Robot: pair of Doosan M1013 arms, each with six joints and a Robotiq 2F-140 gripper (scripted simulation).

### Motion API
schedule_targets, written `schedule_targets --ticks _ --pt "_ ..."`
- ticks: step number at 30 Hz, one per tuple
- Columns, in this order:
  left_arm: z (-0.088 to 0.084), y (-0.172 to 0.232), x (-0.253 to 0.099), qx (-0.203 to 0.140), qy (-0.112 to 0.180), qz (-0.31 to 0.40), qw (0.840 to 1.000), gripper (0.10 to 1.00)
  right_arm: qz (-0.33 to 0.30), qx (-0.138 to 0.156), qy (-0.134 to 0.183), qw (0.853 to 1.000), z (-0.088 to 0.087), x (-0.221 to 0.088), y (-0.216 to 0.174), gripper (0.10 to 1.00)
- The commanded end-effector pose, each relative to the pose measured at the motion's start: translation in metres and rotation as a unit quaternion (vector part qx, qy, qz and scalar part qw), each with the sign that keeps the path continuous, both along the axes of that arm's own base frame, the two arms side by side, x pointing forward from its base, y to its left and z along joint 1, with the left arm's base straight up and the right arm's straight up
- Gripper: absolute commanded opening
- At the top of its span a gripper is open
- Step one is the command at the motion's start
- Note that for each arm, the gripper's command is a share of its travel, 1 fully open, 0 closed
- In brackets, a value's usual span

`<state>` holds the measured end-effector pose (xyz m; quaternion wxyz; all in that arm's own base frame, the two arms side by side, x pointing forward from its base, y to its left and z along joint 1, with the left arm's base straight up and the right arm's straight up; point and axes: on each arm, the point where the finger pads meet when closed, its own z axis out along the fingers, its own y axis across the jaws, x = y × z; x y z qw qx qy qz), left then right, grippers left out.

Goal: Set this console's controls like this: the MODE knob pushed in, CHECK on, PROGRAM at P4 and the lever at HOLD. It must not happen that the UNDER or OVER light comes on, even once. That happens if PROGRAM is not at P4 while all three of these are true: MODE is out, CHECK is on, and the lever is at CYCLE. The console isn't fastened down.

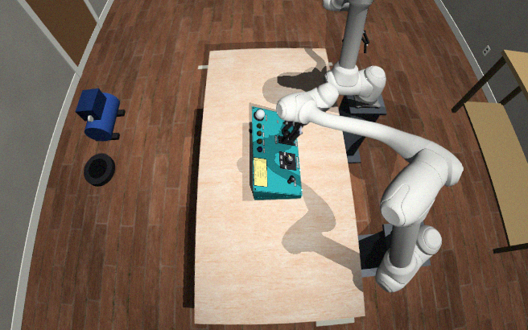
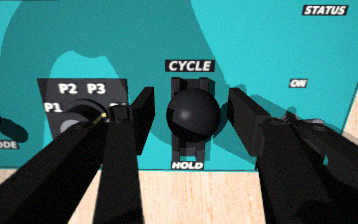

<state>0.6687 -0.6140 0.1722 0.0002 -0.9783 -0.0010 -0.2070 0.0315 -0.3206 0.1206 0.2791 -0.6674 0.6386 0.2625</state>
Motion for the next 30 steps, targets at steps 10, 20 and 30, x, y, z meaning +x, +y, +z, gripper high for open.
schedule_targets --ticks 10,20,30 --pt "0.0017 -0.0003 0.0004 -0.001 -0.001 0.0 1.0 0.497 0.0 0.0 0.0 1.0 0.0004 0.0001 -0.0003 1.0" --pt "0.0017 -0.0003 0.0003 -0.001 -0.001 0.0 1.0 0.099 0.0 0.0 0.0 1.0 0.0004 0.0001 -0.0003 1.0" --pt "0.0017 -0.0003 0.0003 -0.001 -0.001 0.0 1.0 0.099 0.0 0.0 0.0 1.0 0.0004 0.0001 -0.0003 1.0"
